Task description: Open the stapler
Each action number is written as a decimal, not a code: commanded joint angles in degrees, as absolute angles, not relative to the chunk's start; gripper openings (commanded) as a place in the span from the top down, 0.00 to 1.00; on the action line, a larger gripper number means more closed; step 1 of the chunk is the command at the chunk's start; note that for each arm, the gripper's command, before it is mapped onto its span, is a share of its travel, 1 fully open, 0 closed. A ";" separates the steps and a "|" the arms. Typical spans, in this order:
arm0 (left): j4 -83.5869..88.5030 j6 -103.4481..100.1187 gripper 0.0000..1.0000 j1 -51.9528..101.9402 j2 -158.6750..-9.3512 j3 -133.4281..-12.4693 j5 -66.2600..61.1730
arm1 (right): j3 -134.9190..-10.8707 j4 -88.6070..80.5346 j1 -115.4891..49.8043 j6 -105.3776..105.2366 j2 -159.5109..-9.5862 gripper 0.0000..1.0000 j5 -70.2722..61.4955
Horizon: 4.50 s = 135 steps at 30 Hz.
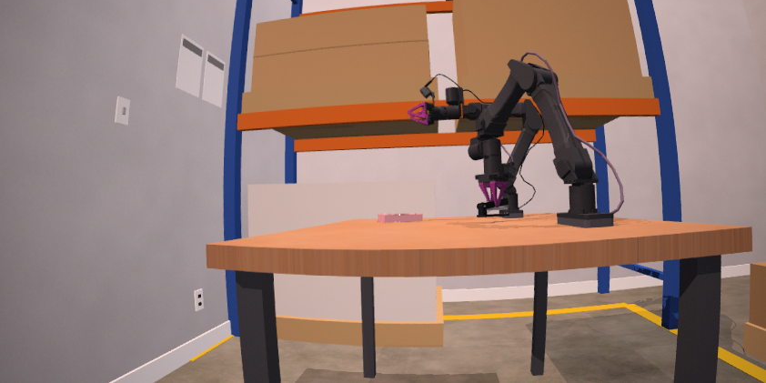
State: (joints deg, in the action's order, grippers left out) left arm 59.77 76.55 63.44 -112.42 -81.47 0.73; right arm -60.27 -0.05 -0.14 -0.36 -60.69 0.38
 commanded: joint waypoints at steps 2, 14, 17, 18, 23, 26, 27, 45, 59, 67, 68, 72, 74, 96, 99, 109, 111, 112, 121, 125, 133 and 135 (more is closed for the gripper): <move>57.70 76.85 0.83 63.59 -111.66 -80.55 0.19 | -60.37 0.35 -0.01 0.00 -59.84 0.00 0.01; 56.17 77.23 0.83 62.99 -110.94 -78.84 0.20 | -60.37 0.35 -0.01 0.00 -59.84 0.00 0.01; 55.92 77.27 0.83 62.90 -110.92 -78.56 0.21 | -60.37 0.35 -0.01 0.00 -59.84 0.00 0.01; 55.92 77.27 0.83 62.90 -110.92 -78.56 0.21 | -60.37 0.35 -0.01 0.00 -59.84 0.00 0.01; 55.22 77.30 0.83 62.82 -111.51 -77.92 0.20 | -60.37 0.35 -0.01 0.00 -59.84 0.00 0.01; 55.00 77.29 0.83 62.82 -111.58 -77.78 0.20 | -60.37 0.35 -0.01 0.00 -59.84 0.00 0.01; 54.79 77.29 0.83 62.82 -111.66 -77.64 0.20 | -60.37 0.35 -0.01 0.00 -59.84 0.00 0.01; 54.86 77.06 0.54 63.17 -111.88 -77.86 0.19 | -60.37 0.35 -0.01 0.00 -59.84 0.00 0.01; 56.64 76.08 0.41 64.39 -107.78 -78.09 -0.33 | -60.37 0.35 -0.01 0.00 -59.84 0.00 0.01; 60.25 76.05 0.07 64.50 -106.52 -81.02 -0.31 | -60.37 0.35 -0.01 0.00 -59.84 0.00 0.01; 60.25 76.05 0.07 64.50 -106.52 -81.02 -0.31 | -60.37 0.35 -0.01 0.00 -59.84 0.00 0.01; 63.96 76.14 0.00 64.55 -105.48 -83.80 -0.29 | -60.37 0.35 -0.01 0.00 -59.84 0.00 0.01; 66.34 76.17 0.00 64.53 -104.97 -85.76 -0.30 | -60.37 0.35 -0.01 0.00 -59.84 0.00 0.01; 58.72 55.33 0.00 60.69 -102.40 -80.29 -5.76 | -60.37 0.35 -0.01 0.00 -59.84 0.00 0.01; 55.81 49.08 0.00 60.06 -99.86 -77.12 -6.67 | -60.37 0.35 -0.01 0.00 -59.84 0.00 0.01; 46.85 30.37 0.00 59.48 -92.45 -67.85 -6.40 | -60.37 0.35 -0.01 0.00 -59.84 0.00 0.01; 44.99 26.28 0.00 59.63 -90.77 -65.81 -6.12 | -60.37 0.35 -0.01 0.00 -59.84 0.00 0.01; 44.04 24.14 0.00 59.99 -89.97 -64.85 -6.02 | -60.37 0.35 -0.01 0.00 -59.84 0.00 0.01; 37.17 8.20 0.00 60.99 -84.42 -58.10 -3.33 | -60.37 0.35 -0.01 0.00 -59.84 0.00 0.01; 33.94 -1.33 0.00 61.75 -81.47 -54.50 -1.50 | -60.37 0.35 -0.01 0.00 -59.84 0.00 0.01; 31.17 -9.00 0.00 64.22 -78.11 -50.30 2.14 | -60.37 0.35 -0.01 0.00 -59.84 0.00 0.01; 31.90 -8.60 0.00 64.44 -78.07 -50.14 1.83 | -60.37 0.35 -0.01 0.00 -59.84 0.00 0.01</move>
State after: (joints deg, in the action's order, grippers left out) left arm 33.98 -6.28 63.55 -80.01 -50.87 0.54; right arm -60.27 -0.05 -0.14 -0.36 -60.69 0.38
